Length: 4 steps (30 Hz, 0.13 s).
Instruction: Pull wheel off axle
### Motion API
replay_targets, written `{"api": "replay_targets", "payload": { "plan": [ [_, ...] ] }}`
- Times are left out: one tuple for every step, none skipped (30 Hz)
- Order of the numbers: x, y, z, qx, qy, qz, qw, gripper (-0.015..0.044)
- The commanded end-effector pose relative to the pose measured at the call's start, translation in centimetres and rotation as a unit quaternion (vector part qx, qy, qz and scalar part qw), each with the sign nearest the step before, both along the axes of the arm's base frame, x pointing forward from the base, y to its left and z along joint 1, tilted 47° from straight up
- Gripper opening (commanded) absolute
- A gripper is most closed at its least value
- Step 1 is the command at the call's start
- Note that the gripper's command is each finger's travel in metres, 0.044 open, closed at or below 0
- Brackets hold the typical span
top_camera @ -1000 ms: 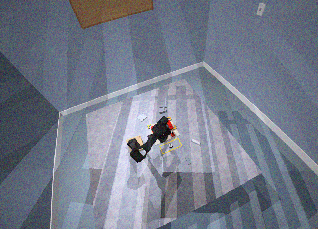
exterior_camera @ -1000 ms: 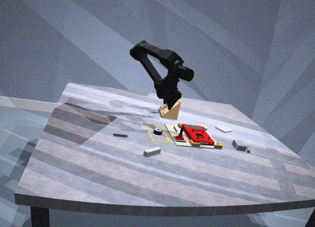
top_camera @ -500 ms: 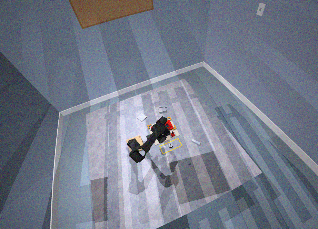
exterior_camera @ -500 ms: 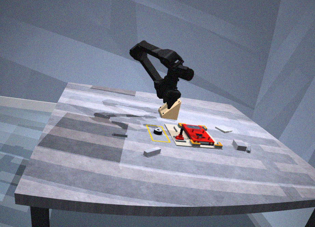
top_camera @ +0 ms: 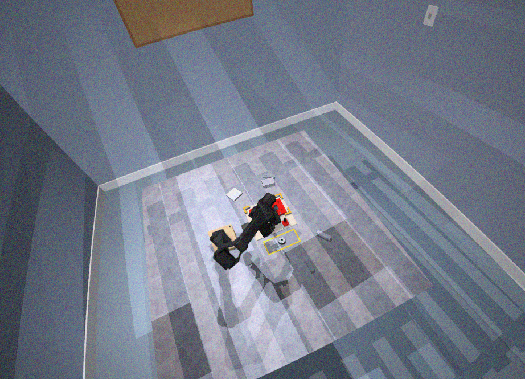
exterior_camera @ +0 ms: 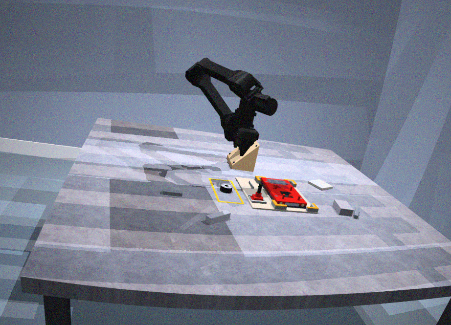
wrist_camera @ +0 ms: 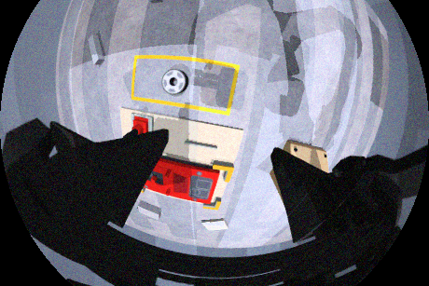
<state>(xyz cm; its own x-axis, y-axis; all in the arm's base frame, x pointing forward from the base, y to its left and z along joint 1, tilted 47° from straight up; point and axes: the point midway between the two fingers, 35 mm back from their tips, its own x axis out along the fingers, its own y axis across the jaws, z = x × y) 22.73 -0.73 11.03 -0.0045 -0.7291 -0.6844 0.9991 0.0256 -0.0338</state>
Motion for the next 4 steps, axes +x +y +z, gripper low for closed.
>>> {"api": "replay_targets", "payload": {
  "plan": [
    [-0.1, 0.0, 0.01, 0.001, -0.001, -0.003, 1.0, 0.044],
    [-0.1, 0.0, 0.01, 0.001, -0.001, -0.003, 1.0, 0.044],
    [-0.1, 0.0, 0.01, 0.001, -0.001, -0.003, 1.0, 0.044],
    [-0.1, 0.0, 0.01, 0.001, -0.001, -0.003, 1.0, 0.044]
  ]
}}
